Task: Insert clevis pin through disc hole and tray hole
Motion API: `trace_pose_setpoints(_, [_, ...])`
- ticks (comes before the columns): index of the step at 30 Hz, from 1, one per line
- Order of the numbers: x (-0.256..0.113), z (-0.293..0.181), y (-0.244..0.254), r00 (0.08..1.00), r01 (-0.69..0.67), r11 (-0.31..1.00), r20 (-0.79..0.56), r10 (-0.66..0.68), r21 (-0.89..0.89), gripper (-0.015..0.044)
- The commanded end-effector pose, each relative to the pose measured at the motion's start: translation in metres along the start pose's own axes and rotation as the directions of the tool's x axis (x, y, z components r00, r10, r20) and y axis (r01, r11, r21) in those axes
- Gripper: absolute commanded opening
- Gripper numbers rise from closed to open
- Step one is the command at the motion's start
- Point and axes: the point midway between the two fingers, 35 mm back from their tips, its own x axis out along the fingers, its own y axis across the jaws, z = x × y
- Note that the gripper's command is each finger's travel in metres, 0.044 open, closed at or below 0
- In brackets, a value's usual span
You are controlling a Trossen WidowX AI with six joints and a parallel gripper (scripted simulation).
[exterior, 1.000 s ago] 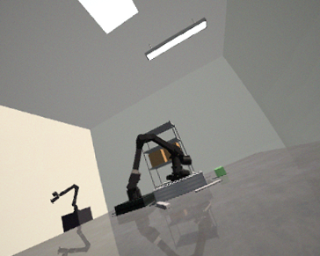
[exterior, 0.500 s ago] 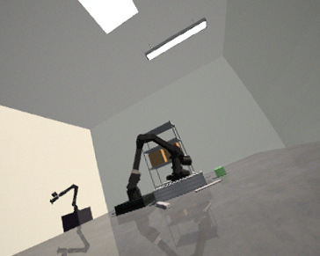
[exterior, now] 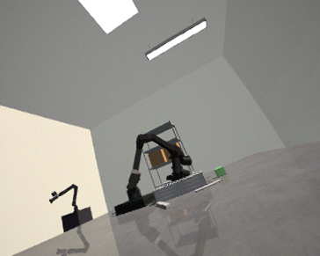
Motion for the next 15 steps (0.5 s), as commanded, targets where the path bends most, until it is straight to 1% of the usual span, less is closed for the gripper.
trace_pose_setpoints(1, [-0.008, -0.003, 0.0, 1.0, 0.001, 1.0, 0.0, -0.001, 0.002, 0.0])
trace_pose_setpoints(15, [-0.054, -0.021, 0.0, 1.0, 0.0, 1.0, 0.001, 0.0, 0.0, 0.0])
